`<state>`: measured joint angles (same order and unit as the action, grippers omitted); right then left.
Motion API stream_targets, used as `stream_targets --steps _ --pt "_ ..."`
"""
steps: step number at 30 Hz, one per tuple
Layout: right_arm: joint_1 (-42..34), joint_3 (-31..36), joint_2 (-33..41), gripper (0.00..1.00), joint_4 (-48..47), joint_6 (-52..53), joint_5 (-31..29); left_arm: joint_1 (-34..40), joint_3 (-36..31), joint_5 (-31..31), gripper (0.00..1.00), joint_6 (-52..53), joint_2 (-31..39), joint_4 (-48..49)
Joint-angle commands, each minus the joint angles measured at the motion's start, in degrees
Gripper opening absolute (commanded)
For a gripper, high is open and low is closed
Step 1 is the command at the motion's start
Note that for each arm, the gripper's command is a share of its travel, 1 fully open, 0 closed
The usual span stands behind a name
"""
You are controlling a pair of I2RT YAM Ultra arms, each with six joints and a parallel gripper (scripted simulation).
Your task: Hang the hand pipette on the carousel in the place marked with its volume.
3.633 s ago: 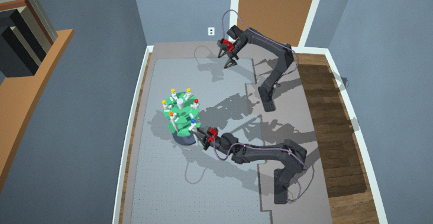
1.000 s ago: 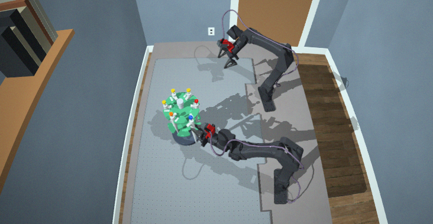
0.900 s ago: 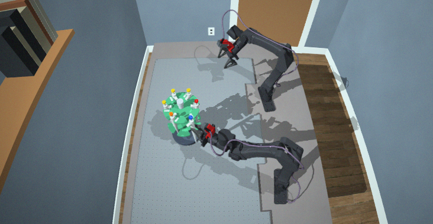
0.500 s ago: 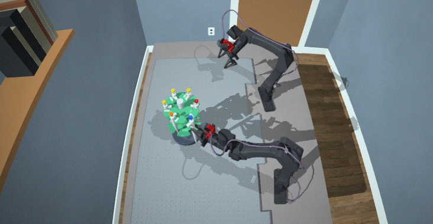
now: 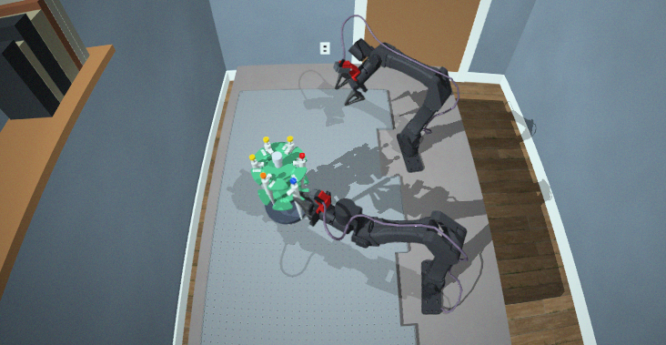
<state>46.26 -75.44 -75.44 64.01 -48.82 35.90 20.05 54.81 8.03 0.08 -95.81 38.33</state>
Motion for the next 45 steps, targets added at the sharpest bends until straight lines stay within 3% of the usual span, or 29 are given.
stream_targets --steps 1,3,45 --pt "0.48 -1.4 -0.01 1.0 -0.82 -0.28 1.21 -0.47 2.17 0.35 0.12 -0.19 2.04 2.35" --pt "0.48 -1.4 -0.01 1.0 -0.82 -0.28 1.21 -0.75 0.65 0.63 0.12 -0.49 -0.82 5.78" --pt "0.48 -1.4 -0.01 1.0 -0.82 -0.28 1.21 -0.87 1.62 0.61 0.12 -0.4 0.3 5.7"
